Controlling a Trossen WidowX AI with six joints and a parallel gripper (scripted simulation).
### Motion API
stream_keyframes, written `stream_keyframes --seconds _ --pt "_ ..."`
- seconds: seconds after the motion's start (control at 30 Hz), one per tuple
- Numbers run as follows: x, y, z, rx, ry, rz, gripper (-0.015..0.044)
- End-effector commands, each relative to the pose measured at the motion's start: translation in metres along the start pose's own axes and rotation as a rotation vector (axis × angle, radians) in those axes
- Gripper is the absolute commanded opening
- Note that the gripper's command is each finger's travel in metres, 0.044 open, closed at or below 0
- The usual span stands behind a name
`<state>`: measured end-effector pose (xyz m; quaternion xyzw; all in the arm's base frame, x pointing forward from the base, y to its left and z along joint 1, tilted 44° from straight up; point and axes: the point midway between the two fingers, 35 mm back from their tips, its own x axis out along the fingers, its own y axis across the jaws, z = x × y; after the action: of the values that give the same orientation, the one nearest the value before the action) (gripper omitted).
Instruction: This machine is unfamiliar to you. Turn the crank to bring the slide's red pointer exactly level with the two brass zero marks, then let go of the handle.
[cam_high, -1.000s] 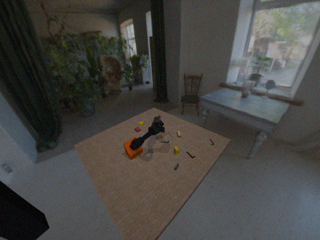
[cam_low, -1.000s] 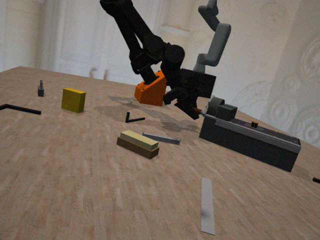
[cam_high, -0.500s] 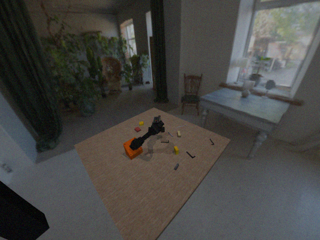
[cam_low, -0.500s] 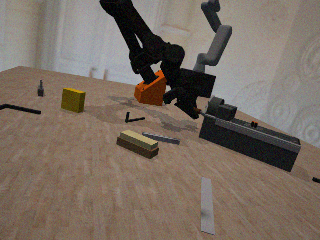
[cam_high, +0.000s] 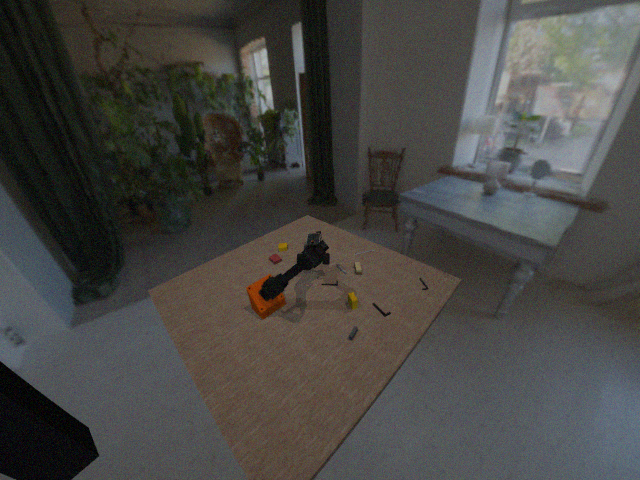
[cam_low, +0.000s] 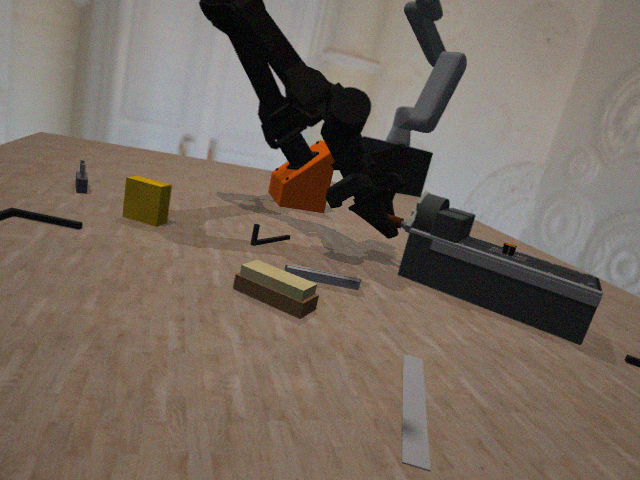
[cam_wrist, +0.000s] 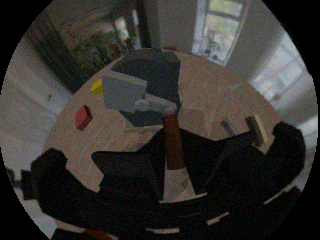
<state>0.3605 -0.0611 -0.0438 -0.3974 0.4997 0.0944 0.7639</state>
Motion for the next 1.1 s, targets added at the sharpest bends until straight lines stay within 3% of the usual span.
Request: stream_keyframes --seconds 0.0,1.07 --pt "-0.004 -0.004 0.004 0.002 -0.007 -0.009 0.0000" --pt "-0.015 -0.005 0.014 0.003 -0.007 -0.009 0.0000"
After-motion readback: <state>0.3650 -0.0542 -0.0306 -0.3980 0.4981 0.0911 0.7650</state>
